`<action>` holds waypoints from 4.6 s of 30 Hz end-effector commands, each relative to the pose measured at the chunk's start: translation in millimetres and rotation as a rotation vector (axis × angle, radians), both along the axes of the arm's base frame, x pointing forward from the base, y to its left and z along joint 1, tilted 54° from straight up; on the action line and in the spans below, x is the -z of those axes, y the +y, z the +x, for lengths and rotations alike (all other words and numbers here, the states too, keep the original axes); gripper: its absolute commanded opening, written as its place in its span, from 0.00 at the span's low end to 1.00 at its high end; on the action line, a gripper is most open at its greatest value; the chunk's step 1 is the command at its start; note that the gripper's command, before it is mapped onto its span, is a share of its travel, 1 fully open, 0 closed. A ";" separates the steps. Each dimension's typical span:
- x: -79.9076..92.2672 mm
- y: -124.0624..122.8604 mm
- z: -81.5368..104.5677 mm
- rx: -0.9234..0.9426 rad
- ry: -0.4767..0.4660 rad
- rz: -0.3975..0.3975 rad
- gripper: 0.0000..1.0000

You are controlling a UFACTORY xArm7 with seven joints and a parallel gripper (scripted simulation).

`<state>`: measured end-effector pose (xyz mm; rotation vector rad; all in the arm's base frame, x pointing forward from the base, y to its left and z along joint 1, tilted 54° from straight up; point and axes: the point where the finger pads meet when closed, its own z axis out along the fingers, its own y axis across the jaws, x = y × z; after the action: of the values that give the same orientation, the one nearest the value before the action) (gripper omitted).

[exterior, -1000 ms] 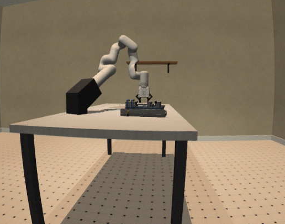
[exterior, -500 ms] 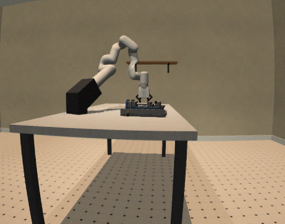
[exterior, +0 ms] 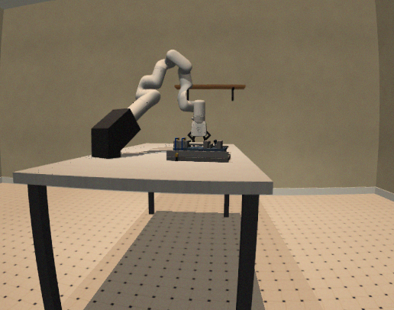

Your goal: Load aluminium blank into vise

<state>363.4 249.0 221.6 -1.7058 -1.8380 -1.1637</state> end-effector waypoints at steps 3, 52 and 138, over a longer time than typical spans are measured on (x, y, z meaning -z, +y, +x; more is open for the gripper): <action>0.3 1.0 1.5 0.002 -0.001 0.002 0.69; 1.7 2.8 2.1 0.002 -0.001 0.002 0.00; -65.2 -92.3 -11.7 -0.011 0.022 0.030 0.00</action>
<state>339.3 160.8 287.0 -1.6971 -1.8271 -1.1593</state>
